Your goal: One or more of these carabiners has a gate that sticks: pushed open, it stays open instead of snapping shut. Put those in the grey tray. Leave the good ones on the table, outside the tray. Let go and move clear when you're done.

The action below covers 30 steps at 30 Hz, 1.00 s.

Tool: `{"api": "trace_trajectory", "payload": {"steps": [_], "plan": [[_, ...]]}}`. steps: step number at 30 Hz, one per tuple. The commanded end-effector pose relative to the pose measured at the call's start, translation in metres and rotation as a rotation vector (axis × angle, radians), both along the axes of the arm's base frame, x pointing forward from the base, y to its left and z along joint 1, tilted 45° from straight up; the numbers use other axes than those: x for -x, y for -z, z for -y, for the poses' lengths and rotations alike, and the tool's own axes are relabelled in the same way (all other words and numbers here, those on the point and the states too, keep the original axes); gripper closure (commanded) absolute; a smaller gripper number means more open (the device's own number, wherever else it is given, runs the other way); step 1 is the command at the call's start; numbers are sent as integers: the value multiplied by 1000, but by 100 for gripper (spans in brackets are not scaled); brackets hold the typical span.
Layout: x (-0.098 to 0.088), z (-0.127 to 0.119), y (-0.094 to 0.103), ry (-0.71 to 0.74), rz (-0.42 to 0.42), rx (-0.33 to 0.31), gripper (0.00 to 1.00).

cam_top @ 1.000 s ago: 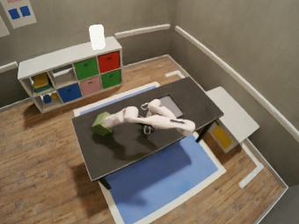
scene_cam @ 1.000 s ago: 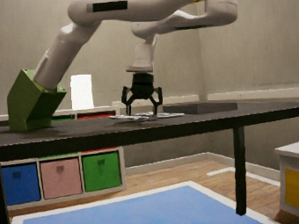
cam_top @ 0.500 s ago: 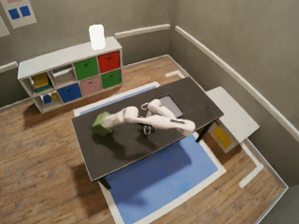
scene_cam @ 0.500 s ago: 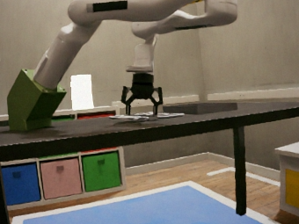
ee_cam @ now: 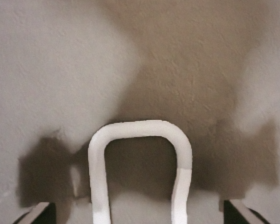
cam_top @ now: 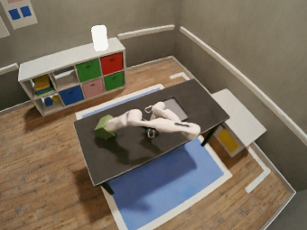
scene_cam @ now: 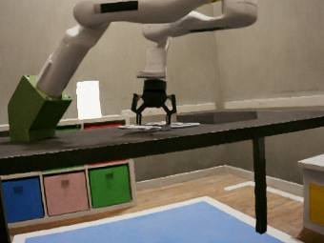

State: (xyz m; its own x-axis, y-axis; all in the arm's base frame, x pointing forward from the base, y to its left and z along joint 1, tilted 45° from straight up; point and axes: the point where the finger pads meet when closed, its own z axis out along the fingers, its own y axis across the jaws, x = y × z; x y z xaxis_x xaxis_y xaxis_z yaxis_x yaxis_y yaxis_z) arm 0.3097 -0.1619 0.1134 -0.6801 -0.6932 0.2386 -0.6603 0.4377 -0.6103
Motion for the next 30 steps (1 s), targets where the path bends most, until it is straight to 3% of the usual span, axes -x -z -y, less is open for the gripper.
{"api": "trace_trajectory", "payload": {"steps": [1,21,22,30], "plan": [[0,0,0,0,1,0,0],[0,0,0,0,1,0,0],[41,-39,-40,-97,119,-1,0],[49,-46,-47,-97,119,-1,0]]}}
